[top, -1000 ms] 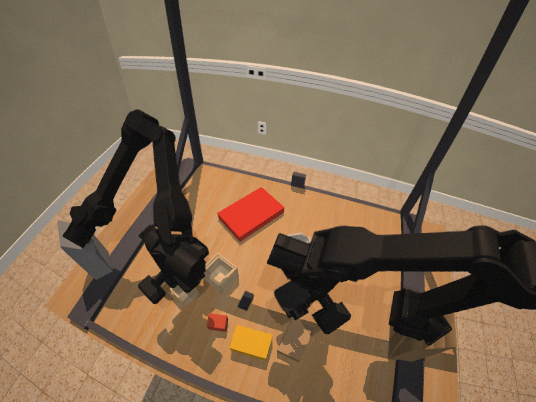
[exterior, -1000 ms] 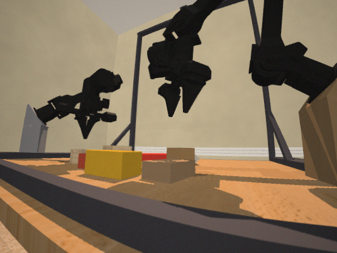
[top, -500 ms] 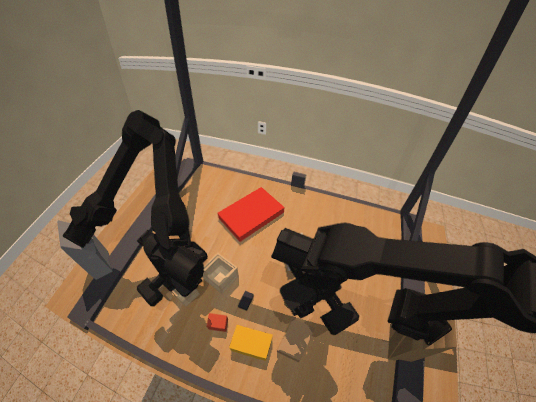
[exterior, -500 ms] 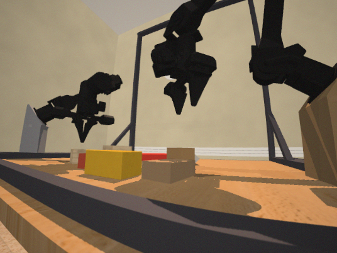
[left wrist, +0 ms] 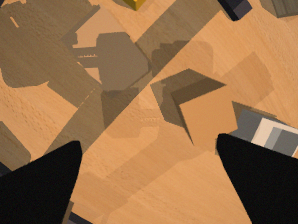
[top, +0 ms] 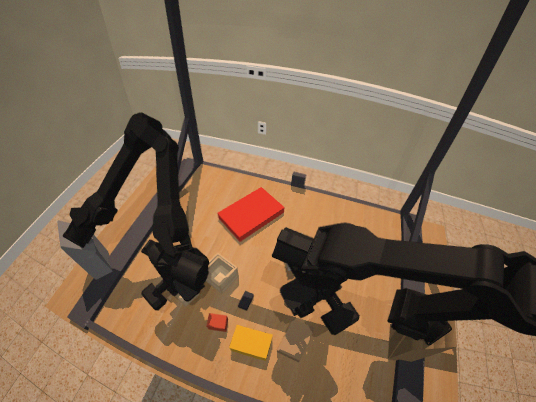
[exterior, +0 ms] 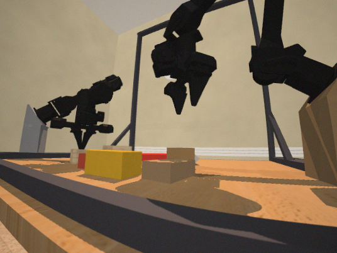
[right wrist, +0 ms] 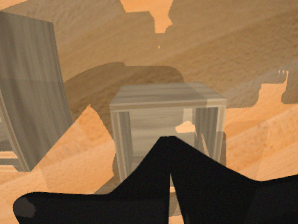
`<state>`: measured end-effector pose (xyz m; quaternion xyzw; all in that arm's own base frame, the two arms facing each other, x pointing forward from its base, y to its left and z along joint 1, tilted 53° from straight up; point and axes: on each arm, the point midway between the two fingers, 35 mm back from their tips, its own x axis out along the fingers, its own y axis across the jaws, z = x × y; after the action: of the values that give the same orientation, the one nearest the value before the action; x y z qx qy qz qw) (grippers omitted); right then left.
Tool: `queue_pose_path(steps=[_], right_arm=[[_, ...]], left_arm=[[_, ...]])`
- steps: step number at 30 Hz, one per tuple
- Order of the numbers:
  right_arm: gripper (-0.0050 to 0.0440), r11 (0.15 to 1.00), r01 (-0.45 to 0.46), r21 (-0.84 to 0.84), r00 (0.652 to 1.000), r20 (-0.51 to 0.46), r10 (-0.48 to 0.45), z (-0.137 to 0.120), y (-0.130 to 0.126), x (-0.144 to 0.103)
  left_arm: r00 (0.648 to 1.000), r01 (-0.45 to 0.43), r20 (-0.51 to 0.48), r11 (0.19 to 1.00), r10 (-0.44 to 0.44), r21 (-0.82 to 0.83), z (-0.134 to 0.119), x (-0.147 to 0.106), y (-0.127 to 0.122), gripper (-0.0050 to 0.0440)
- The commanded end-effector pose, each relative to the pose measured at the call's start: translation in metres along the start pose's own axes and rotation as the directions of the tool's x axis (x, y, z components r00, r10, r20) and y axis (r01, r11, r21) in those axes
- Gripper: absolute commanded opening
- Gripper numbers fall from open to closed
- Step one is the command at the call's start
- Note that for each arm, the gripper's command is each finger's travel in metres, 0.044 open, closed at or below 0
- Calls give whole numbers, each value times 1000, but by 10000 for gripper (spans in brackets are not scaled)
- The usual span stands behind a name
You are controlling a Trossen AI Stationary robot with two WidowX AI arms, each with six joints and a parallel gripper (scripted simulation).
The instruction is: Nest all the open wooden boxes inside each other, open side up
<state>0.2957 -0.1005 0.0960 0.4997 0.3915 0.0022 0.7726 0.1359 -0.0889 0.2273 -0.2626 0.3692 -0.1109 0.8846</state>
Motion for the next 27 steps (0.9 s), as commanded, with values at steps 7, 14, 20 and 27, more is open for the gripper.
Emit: queue_pose_path(steps=[7, 14, 20, 27], right_arm=[[120, 1000, -4, -8, 1000, 10, 4, 2, 2, 3], [236, 1000, -4, -8, 1000, 10, 4, 2, 2, 3], [236, 1000, -4, -8, 1000, 10, 4, 2, 2, 3], [236, 1000, -4, -8, 1000, 10, 4, 2, 2, 3]], left_arm=[[1000, 21, 19, 1000, -21, -9, 4, -7, -3, 400], [1000, 21, 19, 1000, -21, -9, 4, -7, -3, 400], [1000, 21, 19, 1000, -21, -9, 4, -7, -3, 400], [1000, 21, 19, 1000, -21, -9, 4, -7, -3, 400]])
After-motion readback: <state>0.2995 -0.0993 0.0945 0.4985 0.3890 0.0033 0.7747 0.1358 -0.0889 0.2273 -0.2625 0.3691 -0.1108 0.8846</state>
